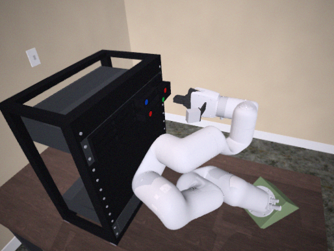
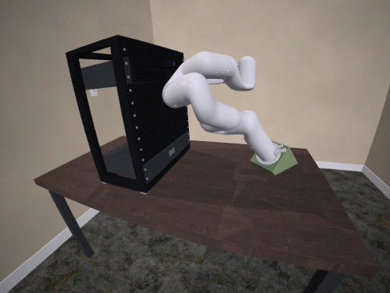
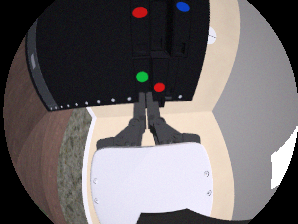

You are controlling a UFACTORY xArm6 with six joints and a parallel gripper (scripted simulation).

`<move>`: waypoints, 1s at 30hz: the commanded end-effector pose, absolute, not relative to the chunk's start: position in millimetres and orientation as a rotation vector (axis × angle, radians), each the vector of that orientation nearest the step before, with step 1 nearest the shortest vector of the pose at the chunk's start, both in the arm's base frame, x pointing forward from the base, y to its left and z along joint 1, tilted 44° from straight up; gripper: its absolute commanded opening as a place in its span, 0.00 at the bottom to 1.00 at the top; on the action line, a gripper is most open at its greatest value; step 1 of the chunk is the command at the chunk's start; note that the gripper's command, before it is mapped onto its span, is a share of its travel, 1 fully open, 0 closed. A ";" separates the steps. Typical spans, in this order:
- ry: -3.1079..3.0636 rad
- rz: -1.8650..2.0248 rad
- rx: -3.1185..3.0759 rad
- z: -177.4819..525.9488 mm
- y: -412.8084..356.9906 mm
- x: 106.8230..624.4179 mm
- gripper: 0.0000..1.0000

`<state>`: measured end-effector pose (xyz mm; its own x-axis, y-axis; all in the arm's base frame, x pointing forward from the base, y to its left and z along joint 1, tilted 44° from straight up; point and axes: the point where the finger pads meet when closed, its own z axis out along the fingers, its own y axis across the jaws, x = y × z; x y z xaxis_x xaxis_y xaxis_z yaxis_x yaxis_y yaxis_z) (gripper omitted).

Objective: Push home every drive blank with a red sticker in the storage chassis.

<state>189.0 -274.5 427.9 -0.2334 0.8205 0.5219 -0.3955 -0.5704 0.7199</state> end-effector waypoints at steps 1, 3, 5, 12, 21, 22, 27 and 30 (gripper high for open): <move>0.574 1.897 1.183 428.7 -275.0 188.7 0.00; 0.574 1.897 1.183 428.7 -275.0 188.7 0.00; 0.574 1.897 1.183 428.7 -275.0 188.7 0.00; 0.574 1.897 1.183 428.7 -275.0 188.7 0.00; 0.574 1.897 1.183 430.0 -272.2 187.4 0.00; 0.574 1.897 1.183 430.8 -270.4 186.7 0.00; 0.574 1.897 1.183 434.8 -262.2 182.9 0.00; 0.574 1.897 1.183 440.6 -250.0 177.5 0.00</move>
